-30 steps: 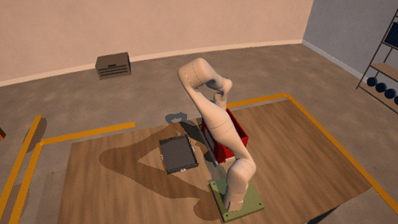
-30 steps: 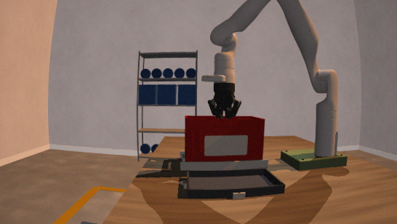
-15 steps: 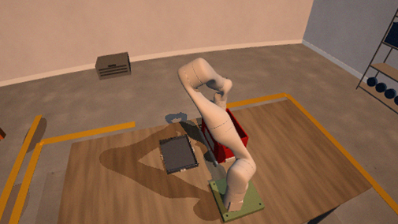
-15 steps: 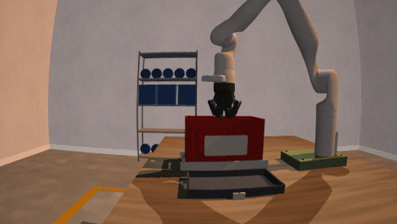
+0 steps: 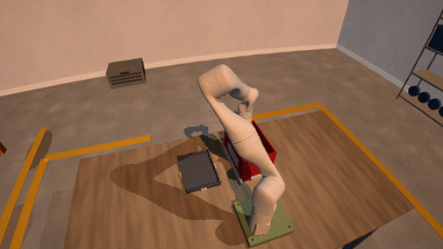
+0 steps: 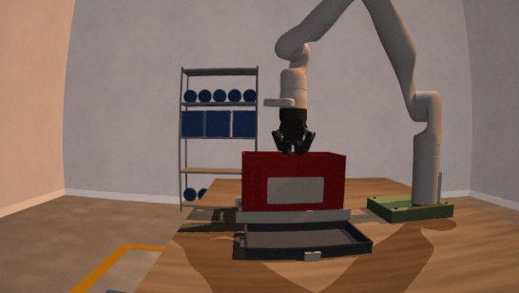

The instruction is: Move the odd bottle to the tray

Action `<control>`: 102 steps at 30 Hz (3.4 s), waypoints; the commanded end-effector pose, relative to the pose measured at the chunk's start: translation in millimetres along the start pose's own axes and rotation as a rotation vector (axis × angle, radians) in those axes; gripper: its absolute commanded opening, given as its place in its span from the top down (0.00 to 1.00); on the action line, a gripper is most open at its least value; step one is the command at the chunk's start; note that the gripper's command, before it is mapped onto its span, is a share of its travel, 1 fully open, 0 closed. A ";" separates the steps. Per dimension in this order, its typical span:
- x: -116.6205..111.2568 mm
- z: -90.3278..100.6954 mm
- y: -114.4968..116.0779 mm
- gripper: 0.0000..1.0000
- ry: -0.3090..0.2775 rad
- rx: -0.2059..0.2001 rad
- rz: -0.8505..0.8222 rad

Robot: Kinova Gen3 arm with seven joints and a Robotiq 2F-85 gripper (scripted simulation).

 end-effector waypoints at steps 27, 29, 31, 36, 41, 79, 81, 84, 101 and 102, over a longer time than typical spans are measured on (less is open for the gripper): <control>-0.1 0.1 0.2 0.36 0.000 0.001 0.000; -0.1 0.1 0.2 0.36 0.000 0.001 0.000; -0.1 0.1 0.2 0.36 0.000 0.001 0.000; -0.1 0.1 0.2 0.36 0.000 0.001 0.000; -0.1 0.1 0.2 0.36 0.000 0.001 0.000; -0.1 46.0 0.2 0.36 0.000 0.001 0.000; -0.1 53.2 0.1 0.36 0.000 0.001 0.000; -0.1 63.2 0.1 0.36 0.000 0.001 0.000; -0.1 87.0 0.1 0.36 0.000 0.001 0.000; -0.1 87.0 0.1 0.36 0.000 0.001 0.000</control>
Point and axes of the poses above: the point where the finger pads meet when closed, its own z axis back along the fingers, its own y axis across the jaws, x = y × z, the point moved 2 cm from there along z, back along the fingers, and after that the axes turned 10 degrees about z, right-handed, at the moved point
